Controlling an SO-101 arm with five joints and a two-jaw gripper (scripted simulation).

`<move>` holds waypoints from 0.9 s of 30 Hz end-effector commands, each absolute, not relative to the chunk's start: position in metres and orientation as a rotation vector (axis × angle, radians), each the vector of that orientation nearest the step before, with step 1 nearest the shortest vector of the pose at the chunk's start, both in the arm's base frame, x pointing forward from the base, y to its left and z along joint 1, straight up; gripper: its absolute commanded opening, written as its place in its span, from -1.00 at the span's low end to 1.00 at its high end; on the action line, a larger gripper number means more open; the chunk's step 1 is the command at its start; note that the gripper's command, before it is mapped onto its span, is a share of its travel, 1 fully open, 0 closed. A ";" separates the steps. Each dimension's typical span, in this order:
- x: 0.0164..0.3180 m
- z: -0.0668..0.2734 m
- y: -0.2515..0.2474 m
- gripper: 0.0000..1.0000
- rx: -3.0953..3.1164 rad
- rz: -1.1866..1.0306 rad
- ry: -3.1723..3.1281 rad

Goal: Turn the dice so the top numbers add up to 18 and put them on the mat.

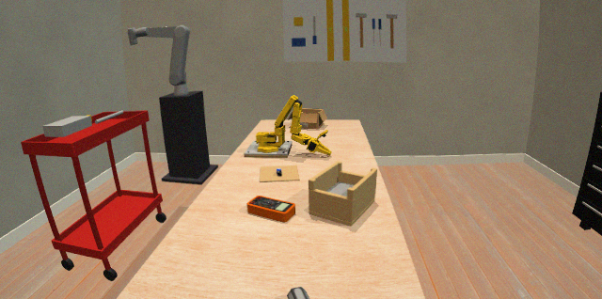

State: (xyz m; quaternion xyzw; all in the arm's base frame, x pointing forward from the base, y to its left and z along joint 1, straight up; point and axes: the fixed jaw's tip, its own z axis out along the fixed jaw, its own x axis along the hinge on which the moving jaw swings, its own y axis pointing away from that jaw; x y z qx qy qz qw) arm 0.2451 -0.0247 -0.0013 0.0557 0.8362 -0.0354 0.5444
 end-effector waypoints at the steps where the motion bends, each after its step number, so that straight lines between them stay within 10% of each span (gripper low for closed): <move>1: 0.246 -0.003 -0.026 -1.00 0.149 -0.081 1.976; 27: 0.246 -0.008 -0.026 -1.00 0.149 -0.081 1.976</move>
